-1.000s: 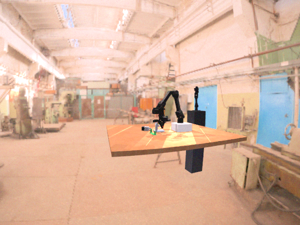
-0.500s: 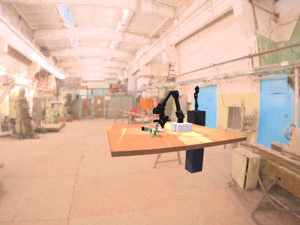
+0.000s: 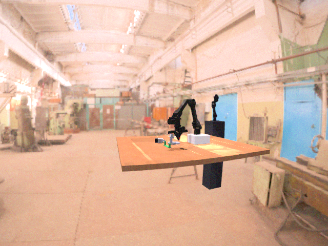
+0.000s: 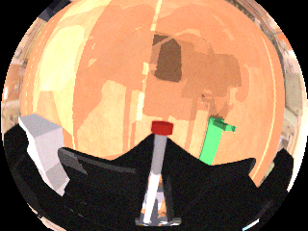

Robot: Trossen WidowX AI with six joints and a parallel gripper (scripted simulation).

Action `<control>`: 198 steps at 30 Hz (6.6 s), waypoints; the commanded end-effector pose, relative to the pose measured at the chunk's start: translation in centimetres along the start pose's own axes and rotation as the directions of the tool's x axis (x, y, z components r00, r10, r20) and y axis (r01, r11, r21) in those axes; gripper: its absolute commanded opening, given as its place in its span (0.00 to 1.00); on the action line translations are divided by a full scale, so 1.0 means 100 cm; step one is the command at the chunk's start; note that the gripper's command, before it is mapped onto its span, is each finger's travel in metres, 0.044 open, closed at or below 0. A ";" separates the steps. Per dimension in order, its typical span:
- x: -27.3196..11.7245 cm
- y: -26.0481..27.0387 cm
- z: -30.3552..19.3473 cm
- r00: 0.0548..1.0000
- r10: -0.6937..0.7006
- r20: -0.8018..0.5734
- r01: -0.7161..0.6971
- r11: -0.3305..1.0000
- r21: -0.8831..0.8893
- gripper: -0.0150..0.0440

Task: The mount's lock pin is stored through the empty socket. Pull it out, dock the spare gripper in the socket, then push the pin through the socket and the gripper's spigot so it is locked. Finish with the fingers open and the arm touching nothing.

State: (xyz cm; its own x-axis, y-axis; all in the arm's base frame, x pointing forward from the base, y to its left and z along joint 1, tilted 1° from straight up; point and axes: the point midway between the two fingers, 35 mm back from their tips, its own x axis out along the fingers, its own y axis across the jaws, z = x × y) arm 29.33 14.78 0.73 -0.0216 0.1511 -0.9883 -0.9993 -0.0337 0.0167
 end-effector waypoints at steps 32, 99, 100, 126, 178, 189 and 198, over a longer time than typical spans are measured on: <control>-0.022 0.003 0.010 1.000 0.026 -0.011 -0.026 1.000 0.004 0.25; 0.013 -0.099 0.054 1.000 0.007 -0.002 -0.007 1.000 0.014 0.25; 0.015 -0.100 0.053 1.000 0.006 -0.002 -0.006 1.000 0.014 0.25; 0.042 -0.100 0.049 1.000 0.000 0.000 0.000 1.000 0.013 0.25; -0.044 -0.094 0.040 1.000 0.020 -0.011 -0.020 1.000 0.011 0.68; -0.091 -0.096 0.002 0.999 -0.033 -0.003 0.033 0.999 -0.005 0.56; -0.023 -0.097 -0.011 0.999 -0.033 -0.003 0.033 0.999 -0.005 0.56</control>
State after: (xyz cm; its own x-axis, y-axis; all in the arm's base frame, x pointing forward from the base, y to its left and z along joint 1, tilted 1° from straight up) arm 39.57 13.94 5.19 0.0312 0.1561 -0.9872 -0.9989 -0.0300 -0.0363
